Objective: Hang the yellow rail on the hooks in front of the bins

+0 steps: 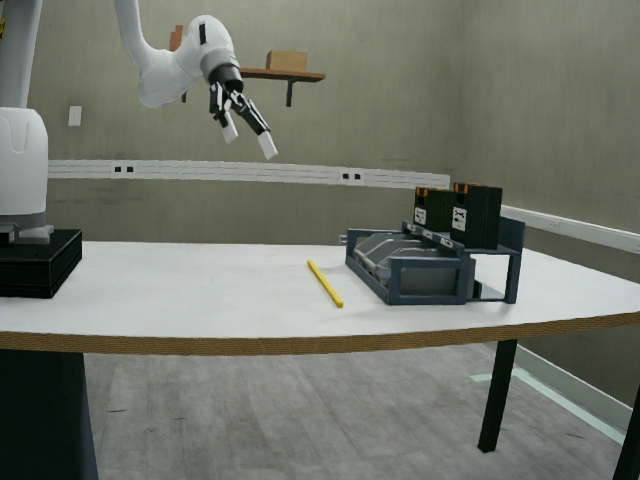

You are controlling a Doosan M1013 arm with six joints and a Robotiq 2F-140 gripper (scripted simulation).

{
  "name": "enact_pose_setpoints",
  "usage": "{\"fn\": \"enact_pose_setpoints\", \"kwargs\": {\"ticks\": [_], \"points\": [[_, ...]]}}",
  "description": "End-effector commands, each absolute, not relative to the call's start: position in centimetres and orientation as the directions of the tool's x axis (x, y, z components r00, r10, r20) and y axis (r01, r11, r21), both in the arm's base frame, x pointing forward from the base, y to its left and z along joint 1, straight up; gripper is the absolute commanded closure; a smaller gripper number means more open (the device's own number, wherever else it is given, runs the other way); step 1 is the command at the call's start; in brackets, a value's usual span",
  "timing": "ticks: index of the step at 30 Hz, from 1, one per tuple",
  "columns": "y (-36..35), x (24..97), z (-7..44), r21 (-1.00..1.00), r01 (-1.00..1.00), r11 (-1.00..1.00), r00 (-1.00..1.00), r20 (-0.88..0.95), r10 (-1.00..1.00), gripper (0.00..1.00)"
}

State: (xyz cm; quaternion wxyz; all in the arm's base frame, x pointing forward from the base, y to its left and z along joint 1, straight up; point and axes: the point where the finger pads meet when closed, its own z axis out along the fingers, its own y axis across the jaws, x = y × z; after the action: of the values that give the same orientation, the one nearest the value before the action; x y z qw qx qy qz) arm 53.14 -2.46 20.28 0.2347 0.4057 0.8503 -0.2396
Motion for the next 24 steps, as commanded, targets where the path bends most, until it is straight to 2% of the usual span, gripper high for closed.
{"fn": "enact_pose_setpoints", "kwargs": {"ticks": [1, 4, 9, 21, 24], "points": [[-2.5, 53.1, 20.2, -0.214, 0.812, 0.543, -0.550, -0.591, 0.590, 0.00], [-2.5, 53.1, 20.2, -0.214, 0.812, 0.543, -0.550, -0.591, 0.590, 0.00], [-2.6, 53.7, 20.8, -0.116, 0.902, 0.416, -0.401, -0.584, 0.706, 0.00], [-2.6, 53.7, 20.8, -0.116, 0.902, 0.416, -0.401, -0.584, 0.706, 0.00], [-2.6, 54.1, 21.3, -0.059, 0.941, 0.334, -0.306, -0.571, 0.761, 0.00]]}}
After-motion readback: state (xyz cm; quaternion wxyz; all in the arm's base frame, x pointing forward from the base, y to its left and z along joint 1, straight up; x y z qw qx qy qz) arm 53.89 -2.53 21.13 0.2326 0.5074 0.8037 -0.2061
